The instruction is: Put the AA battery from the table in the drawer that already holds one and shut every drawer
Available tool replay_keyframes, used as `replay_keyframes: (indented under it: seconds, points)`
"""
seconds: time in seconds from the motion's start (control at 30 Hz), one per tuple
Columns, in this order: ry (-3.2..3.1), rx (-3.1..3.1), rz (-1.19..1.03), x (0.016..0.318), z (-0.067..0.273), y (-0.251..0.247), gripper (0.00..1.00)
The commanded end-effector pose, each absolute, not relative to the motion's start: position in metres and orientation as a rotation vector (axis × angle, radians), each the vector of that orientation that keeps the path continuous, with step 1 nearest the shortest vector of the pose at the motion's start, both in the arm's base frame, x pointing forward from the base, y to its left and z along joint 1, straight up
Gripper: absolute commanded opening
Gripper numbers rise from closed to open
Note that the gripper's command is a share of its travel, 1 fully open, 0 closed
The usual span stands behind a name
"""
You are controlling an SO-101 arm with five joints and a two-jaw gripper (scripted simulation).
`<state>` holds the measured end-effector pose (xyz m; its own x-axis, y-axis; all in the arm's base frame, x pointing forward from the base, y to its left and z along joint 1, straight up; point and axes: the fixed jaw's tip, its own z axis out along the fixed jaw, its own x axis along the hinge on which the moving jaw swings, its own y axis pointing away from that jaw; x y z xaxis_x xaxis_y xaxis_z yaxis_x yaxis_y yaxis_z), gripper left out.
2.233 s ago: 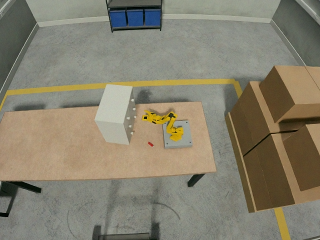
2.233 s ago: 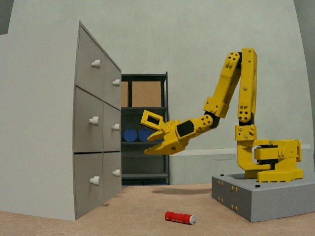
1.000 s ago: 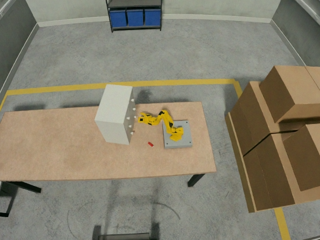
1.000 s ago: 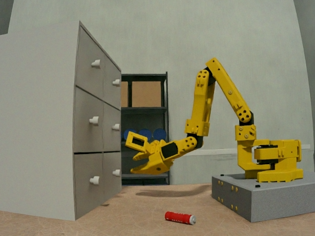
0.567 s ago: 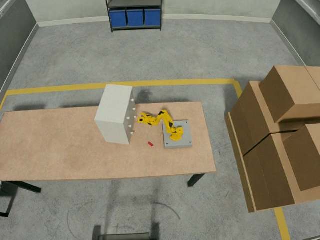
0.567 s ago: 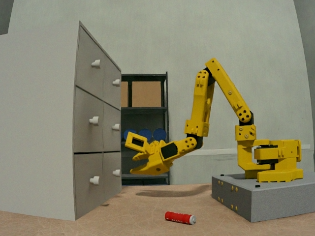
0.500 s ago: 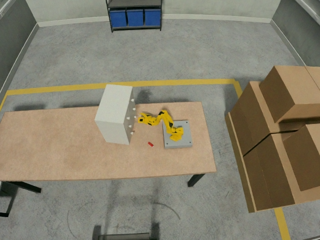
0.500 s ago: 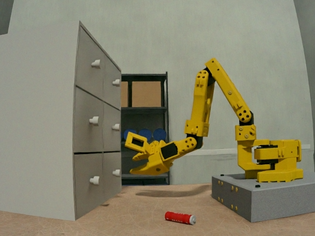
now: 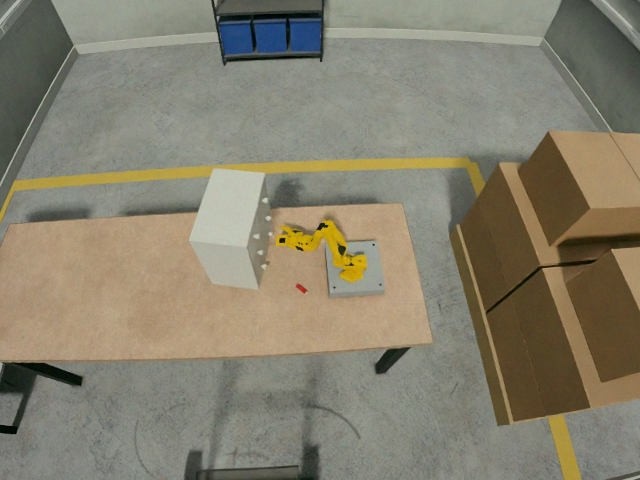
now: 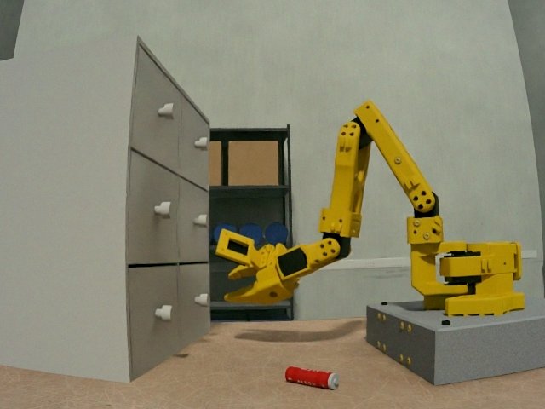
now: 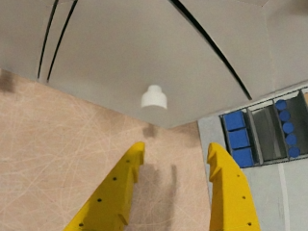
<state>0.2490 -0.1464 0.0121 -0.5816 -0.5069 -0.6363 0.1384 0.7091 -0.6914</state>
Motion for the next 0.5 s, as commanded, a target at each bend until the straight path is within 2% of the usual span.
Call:
replay_keyframes:
  seconds: [0.0,0.47]
  points:
    - [2.005,-0.296,-0.902,0.251,0.012,-0.144,0.21]
    - [2.002,-0.309,-0.894,0.265,0.004,-0.148,0.21]
